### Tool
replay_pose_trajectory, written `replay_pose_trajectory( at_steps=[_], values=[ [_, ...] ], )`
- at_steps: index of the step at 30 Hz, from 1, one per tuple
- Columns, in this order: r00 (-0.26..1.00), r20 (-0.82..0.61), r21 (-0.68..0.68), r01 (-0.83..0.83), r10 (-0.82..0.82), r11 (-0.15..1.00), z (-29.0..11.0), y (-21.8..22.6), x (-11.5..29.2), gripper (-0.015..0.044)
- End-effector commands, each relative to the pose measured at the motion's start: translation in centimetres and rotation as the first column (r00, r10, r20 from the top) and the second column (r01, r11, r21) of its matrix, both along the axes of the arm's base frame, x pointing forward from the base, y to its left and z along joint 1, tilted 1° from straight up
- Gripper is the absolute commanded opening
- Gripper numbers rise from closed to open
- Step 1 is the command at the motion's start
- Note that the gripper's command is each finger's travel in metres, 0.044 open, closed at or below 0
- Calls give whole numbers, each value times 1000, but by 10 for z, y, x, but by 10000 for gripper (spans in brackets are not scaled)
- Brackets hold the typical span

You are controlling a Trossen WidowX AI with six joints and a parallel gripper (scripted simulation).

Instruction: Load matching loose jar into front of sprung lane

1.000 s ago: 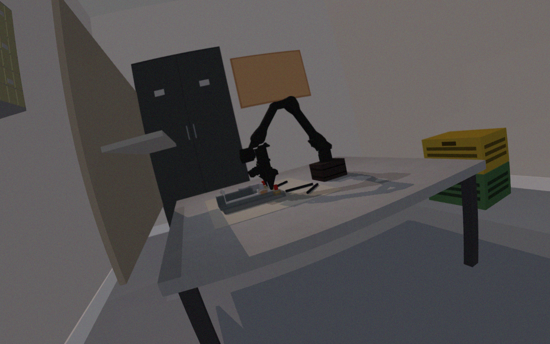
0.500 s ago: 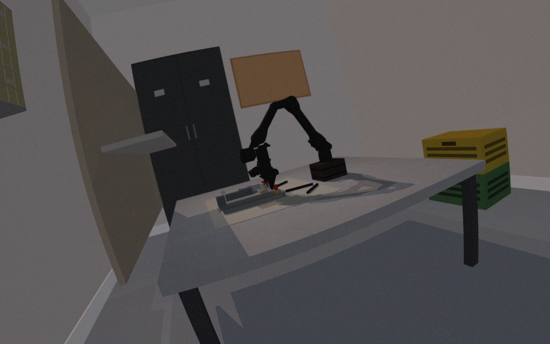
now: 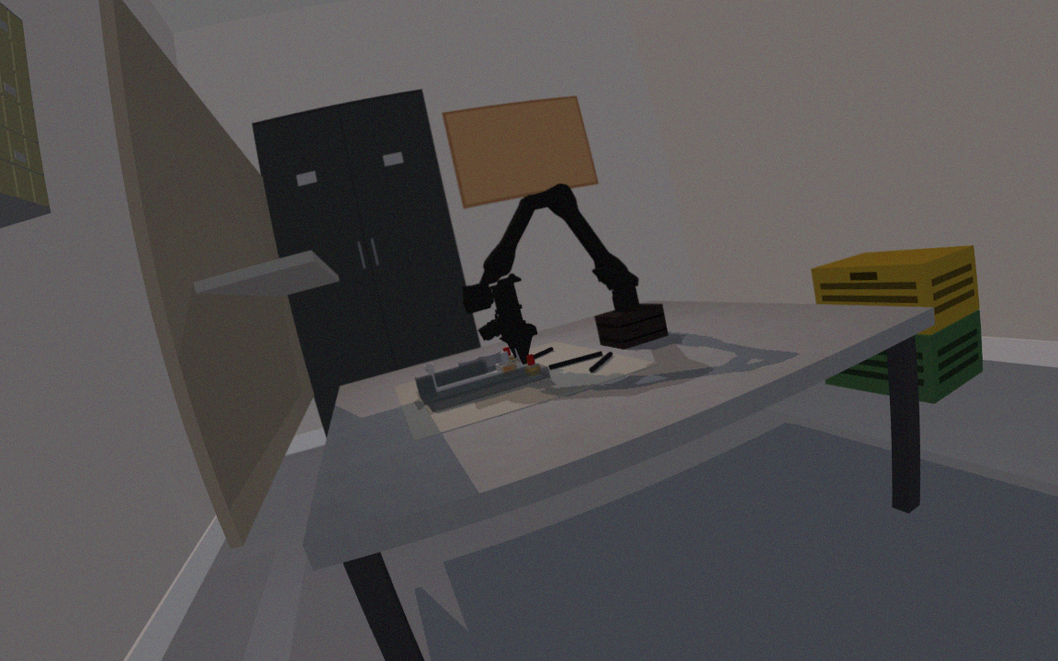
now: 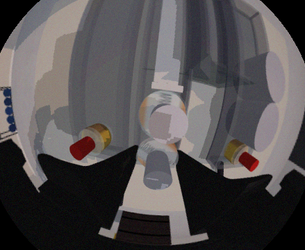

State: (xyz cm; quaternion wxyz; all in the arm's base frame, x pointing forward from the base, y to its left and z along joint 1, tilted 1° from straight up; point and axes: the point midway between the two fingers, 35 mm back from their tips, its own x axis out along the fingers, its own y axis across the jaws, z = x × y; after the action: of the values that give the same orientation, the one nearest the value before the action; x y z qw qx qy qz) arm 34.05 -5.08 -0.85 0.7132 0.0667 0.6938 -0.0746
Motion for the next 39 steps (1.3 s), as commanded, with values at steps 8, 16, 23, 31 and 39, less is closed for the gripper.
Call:
replay_pose_trajectory(
  at_steps=[8, 16, 23, 31, 39],
  values=[
    [1000, 16, -2, -2, 2, 1000, 0, 0, -2, 0],
    [1000, 16, -2, -2, 2, 1000, 0, 0, -2, 0],
    [1000, 16, -2, -2, 2, 1000, 0, 0, -1, 105],
    [1000, 16, -2, -2, 2, 1000, 0, 0, -1, 297],
    [1000, 16, -2, -2, 2, 1000, 19, 0, -2, 297]
  ],
)
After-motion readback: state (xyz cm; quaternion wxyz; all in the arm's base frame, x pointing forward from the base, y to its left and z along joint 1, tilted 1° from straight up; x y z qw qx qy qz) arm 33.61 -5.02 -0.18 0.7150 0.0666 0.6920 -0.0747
